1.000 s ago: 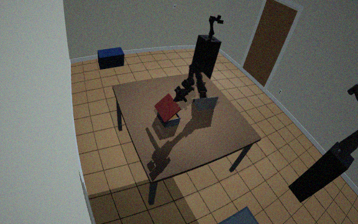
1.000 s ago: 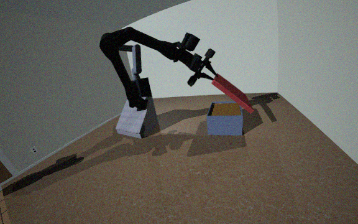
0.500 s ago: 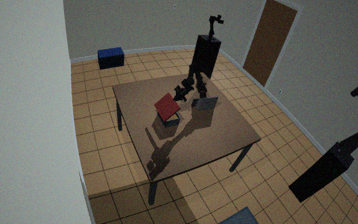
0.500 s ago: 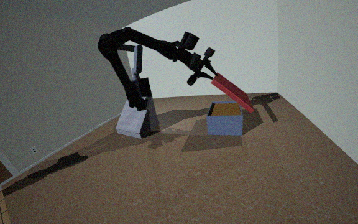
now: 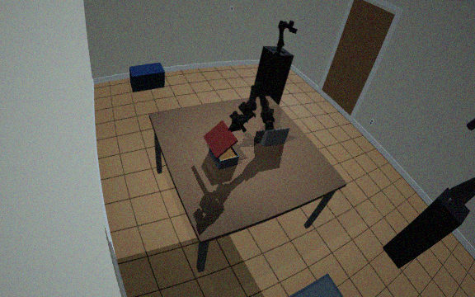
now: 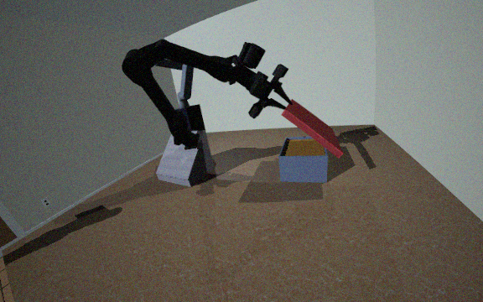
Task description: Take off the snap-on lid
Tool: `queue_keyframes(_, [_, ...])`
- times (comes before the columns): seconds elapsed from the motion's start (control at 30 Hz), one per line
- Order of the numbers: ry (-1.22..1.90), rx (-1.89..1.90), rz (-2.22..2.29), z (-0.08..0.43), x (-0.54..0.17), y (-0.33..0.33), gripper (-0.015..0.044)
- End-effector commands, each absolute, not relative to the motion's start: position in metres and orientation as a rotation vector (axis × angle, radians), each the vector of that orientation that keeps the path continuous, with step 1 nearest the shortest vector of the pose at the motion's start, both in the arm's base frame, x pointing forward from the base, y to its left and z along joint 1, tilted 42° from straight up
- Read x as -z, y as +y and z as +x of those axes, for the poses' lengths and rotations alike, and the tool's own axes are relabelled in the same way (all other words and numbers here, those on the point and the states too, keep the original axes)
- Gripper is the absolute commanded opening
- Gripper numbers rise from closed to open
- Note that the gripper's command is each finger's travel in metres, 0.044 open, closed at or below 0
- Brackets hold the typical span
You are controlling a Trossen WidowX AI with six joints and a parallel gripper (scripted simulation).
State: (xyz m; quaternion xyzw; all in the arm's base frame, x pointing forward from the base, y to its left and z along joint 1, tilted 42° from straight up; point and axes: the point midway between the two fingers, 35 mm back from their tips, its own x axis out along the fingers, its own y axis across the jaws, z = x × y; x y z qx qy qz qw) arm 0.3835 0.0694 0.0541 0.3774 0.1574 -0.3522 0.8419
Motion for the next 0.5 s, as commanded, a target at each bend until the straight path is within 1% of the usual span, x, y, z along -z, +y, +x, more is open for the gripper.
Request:
queue_keyframes(0.0, [0.335,0.732,0.801,0.382,-0.062,0.065,0.0000])
queue_keyframes(0.47, [0.335,0.732,0.800,0.380,-0.080,0.044,0.0000])
